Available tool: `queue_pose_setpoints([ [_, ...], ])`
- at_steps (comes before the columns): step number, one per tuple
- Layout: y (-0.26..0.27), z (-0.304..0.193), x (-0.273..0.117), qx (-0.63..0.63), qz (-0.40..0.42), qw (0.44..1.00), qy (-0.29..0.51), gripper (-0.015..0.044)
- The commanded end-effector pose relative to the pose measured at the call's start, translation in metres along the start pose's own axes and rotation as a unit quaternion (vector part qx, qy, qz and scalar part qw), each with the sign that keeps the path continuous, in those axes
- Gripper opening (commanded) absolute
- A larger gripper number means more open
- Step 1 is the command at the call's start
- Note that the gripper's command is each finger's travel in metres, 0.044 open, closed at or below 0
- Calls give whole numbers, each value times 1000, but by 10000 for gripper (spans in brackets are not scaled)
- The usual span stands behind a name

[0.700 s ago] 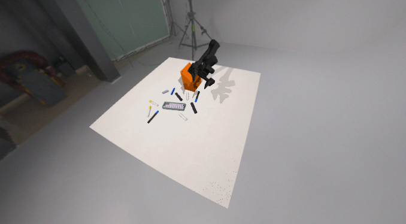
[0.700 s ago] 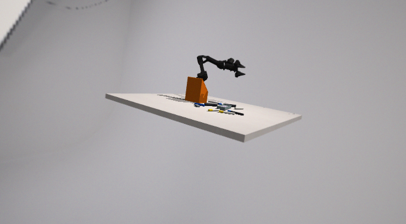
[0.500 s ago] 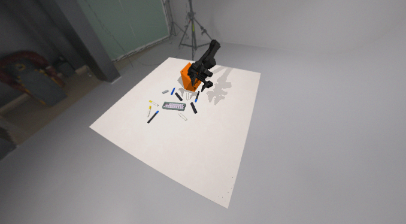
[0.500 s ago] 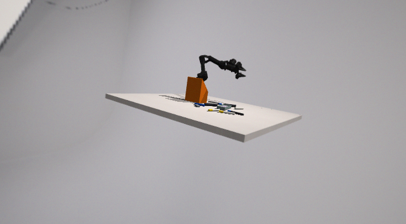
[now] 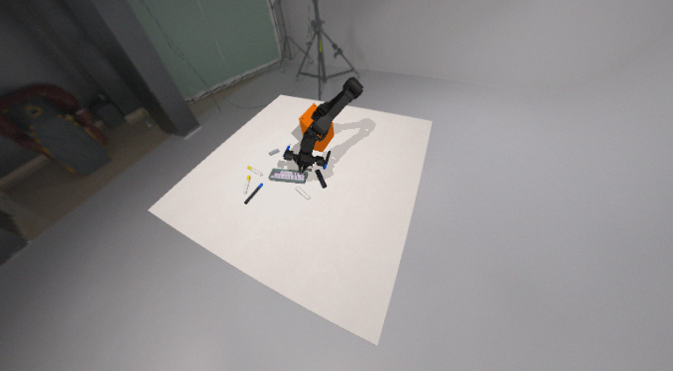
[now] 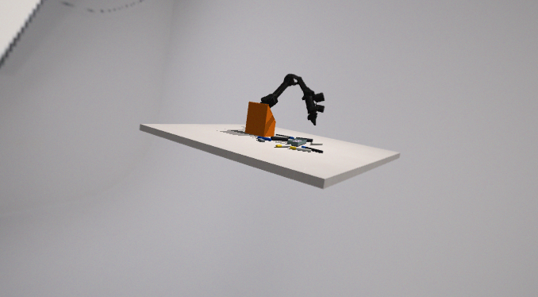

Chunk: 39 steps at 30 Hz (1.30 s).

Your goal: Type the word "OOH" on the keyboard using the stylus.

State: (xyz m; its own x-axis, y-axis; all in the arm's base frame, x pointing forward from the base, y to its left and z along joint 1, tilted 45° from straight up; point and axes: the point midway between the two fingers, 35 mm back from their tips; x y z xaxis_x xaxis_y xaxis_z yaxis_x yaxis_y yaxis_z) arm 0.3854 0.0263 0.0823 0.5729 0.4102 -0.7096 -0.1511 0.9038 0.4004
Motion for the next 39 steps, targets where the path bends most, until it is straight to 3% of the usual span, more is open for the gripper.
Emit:
queue_pose_setpoints([
  [1,-18,-43,34,65,51,991,102,0],
  [8,-26,-97,65,144,136,956,216,0],
  [21,-28,-98,66,146,138,955,218,0],
  [27,-88,-111,83,145,137,955,218,0],
  [39,-90,-111,83,145,137,955,218,0],
])
Point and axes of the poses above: the point midway between the two fingers, 35 mm back from their tips, its own x axis out along the fingers, its own y axis across the jaws, z = x × y, and after that the axes turned 9 degrees about x, right-handed
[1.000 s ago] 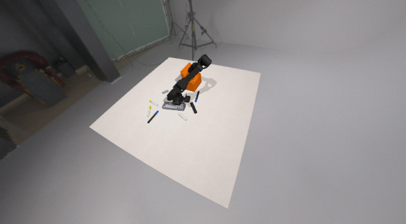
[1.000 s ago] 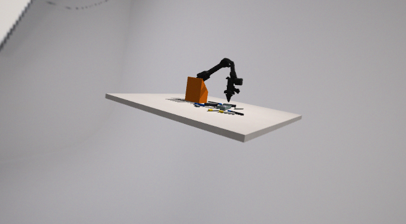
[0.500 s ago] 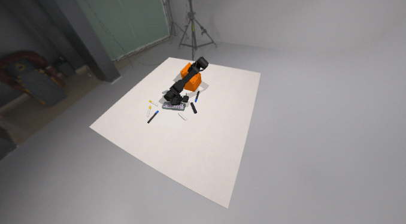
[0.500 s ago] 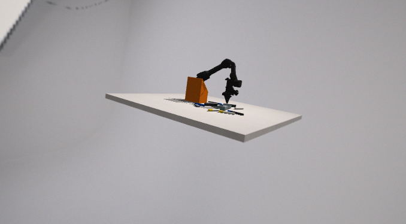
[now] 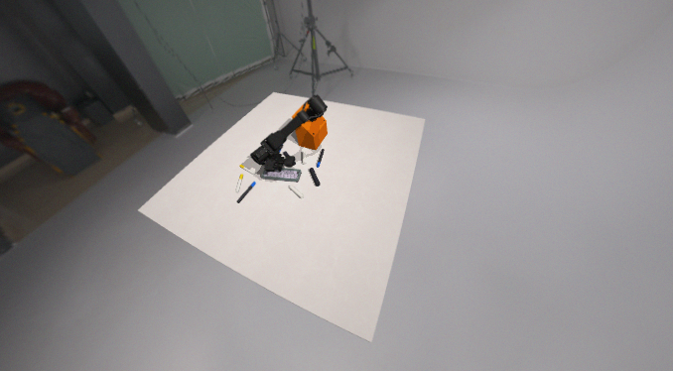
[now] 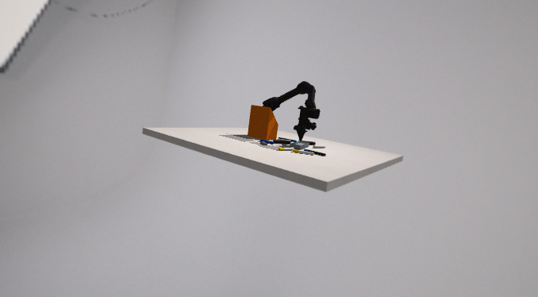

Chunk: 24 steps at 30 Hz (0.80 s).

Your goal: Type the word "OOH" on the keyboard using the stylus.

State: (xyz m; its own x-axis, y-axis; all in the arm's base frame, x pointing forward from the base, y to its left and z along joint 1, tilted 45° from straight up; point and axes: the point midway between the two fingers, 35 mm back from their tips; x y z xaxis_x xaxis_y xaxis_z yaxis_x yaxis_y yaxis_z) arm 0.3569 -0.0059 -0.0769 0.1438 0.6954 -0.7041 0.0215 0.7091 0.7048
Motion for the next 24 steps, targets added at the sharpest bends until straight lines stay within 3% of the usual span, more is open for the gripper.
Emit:
queue_pose_setpoints([
  [1,-4,1,-1,-1,0,1000,0,0],
  [7,-66,11,-2,-2,-2,1000,-1,0],
  [24,-58,-6,-1,-2,-2,1000,0,0],
])
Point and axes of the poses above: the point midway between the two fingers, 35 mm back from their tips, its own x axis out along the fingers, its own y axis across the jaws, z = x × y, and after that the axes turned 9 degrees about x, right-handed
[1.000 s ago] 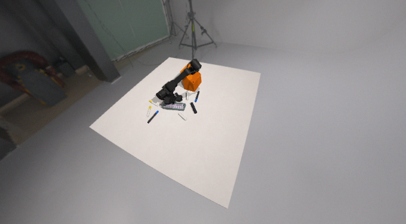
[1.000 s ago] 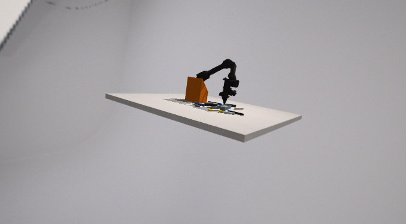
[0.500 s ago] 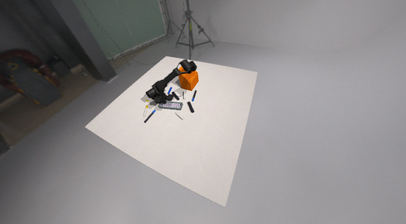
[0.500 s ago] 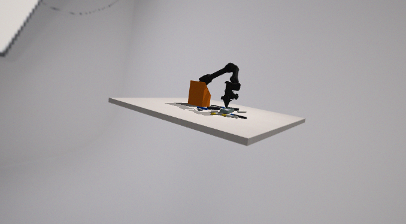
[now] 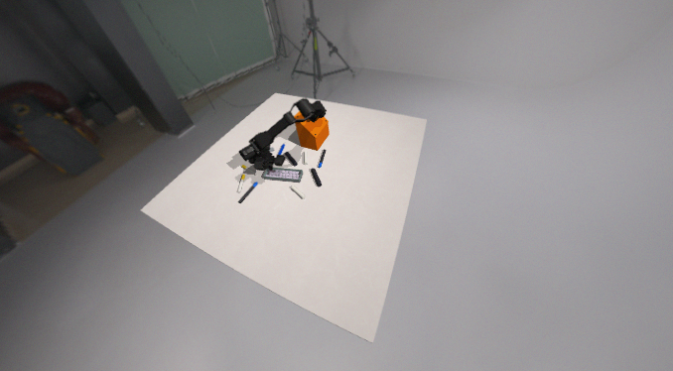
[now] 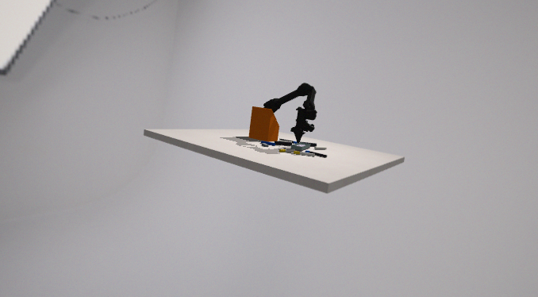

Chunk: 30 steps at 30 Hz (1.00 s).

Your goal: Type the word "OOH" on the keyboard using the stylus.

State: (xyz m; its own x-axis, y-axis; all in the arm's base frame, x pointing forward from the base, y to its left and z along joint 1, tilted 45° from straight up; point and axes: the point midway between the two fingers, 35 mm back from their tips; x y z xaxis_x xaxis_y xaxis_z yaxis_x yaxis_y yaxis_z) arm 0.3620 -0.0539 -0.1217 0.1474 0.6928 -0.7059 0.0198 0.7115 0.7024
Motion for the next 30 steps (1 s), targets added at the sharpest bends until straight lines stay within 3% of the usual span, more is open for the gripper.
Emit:
queue_pose_setpoints([
  [1,12,-20,0,0,0,1000,2,0],
  [14,20,-32,0,0,0,1000,2,0],
  [23,96,-44,1,0,1,1000,3,0],
  [30,98,-44,1,1,2,1000,3,0],
])
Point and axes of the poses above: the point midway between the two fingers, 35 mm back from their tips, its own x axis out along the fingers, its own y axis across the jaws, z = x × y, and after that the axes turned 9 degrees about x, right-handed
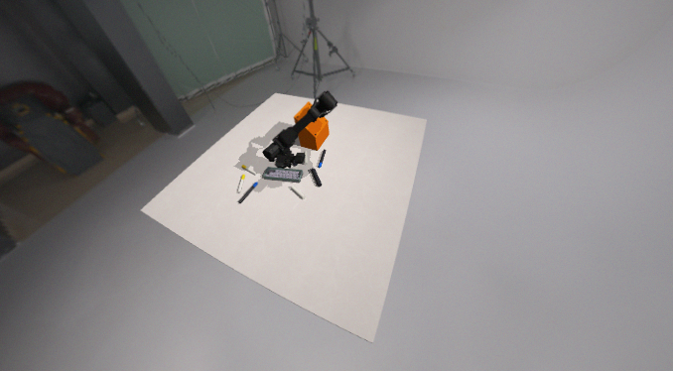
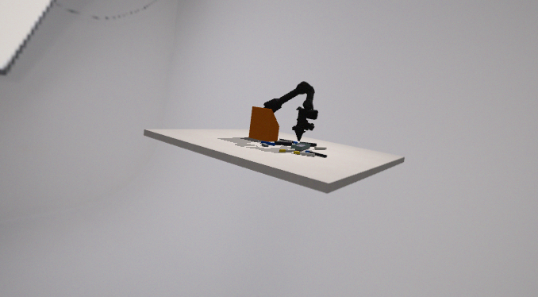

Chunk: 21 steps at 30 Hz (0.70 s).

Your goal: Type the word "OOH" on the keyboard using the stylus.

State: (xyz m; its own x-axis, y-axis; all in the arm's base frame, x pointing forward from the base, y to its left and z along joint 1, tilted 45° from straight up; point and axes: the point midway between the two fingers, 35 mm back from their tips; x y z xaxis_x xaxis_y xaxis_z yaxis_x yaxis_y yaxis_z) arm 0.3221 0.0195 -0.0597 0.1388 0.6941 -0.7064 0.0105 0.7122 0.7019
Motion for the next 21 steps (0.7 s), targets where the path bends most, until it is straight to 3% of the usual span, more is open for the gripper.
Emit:
queue_pose_setpoints([
  [1,3,-2,-1,6,2,1000,-2,0],
  [6,3,-2,-3,6,2,1000,-2,0],
  [11,2,-1,-58,5,0,1000,-2,0],
  [21,1,1,-56,7,1,1000,-7,0],
])
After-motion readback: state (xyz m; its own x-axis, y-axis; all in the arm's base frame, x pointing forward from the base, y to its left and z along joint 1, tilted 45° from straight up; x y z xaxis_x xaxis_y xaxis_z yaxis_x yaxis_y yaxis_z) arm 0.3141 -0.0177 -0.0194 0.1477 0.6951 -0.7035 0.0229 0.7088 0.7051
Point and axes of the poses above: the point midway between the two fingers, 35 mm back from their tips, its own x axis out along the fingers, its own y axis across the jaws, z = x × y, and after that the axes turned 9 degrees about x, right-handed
